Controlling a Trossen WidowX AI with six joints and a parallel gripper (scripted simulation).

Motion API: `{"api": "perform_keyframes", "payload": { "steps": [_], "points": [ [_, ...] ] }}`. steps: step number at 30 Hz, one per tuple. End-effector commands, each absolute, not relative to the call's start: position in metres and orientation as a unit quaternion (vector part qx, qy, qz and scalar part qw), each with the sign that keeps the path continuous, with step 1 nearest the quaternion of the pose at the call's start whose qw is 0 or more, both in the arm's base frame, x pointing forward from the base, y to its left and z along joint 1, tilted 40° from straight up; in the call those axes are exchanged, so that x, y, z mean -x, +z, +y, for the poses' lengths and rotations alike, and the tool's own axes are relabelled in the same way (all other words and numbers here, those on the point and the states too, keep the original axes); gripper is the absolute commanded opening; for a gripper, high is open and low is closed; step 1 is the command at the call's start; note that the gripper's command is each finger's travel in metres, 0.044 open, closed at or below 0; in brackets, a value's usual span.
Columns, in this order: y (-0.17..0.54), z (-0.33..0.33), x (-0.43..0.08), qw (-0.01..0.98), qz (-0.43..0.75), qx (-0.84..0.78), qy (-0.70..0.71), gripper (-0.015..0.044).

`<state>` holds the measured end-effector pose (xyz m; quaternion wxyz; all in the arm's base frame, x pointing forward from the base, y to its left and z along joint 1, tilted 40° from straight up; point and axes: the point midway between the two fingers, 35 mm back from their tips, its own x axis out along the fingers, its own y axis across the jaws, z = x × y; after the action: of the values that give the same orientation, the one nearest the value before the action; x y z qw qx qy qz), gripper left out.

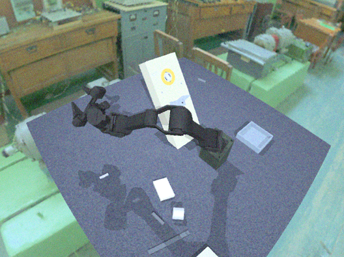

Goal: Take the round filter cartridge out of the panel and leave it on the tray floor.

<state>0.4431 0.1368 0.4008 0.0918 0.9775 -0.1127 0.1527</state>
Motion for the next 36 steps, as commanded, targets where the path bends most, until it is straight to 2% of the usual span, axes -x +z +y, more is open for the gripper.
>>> {"api": "perform_keyframes", "payload": {
  "steps": [1, 5, 11, 18, 24, 31, 36],
  "points": [
    [0.401, 0.136, -0.443, 0.094, -0.114, -0.977, 0.152, 0.0374],
    [0.398, 0.112, -0.447, 0.146, -0.146, -0.970, 0.127, 0.0269],
    [0.394, 0.083, -0.461, 0.315, -0.139, -0.935, 0.084, 0.0111],
    [0.381, 0.030, -0.472, 0.560, -0.100, -0.822, 0.011, 0.0110],
    [0.364, -0.019, -0.470, 0.728, -0.037, -0.684, -0.041, 0.0110],
    [0.343, -0.078, -0.453, 0.855, 0.060, -0.509, -0.078, 0.0110],
    [0.328, -0.107, -0.437, 0.890, 0.108, -0.434, -0.086, 0.0110]
  ]
}}
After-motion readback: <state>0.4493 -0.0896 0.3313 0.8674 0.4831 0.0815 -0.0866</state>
